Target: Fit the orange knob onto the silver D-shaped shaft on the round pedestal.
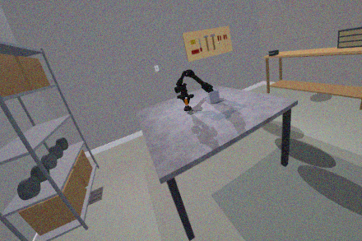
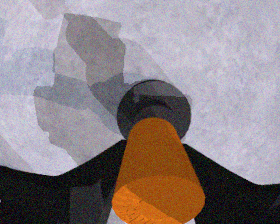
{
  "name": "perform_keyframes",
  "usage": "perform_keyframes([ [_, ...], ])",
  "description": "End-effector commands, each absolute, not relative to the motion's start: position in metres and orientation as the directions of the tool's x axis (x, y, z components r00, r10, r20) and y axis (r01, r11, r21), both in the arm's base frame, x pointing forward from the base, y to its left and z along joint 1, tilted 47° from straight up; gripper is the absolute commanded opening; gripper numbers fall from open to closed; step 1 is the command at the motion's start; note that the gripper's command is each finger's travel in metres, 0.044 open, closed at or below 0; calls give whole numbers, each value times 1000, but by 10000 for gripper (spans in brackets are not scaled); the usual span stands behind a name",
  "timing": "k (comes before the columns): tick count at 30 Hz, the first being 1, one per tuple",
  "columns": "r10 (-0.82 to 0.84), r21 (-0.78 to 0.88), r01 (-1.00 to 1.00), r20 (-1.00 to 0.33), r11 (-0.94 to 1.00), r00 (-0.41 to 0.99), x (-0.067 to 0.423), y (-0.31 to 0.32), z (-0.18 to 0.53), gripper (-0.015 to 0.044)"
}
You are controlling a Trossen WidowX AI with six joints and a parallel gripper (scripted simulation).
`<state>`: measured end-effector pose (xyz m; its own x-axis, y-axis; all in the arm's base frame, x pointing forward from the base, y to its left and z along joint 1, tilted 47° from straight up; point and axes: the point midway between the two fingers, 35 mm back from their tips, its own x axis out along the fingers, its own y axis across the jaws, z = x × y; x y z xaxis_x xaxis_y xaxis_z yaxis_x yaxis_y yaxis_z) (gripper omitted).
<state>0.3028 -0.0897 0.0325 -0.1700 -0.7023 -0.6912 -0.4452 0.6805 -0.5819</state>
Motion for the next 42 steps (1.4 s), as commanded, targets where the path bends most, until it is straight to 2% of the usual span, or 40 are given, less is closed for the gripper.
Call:
perform_keyframes([
  [1, -701, -577, -453, -693, 680, -168, 304, -89, 32, 0],
  [42, -701, -577, -453, -693, 680, -168, 304, -88, 34, 0],
])
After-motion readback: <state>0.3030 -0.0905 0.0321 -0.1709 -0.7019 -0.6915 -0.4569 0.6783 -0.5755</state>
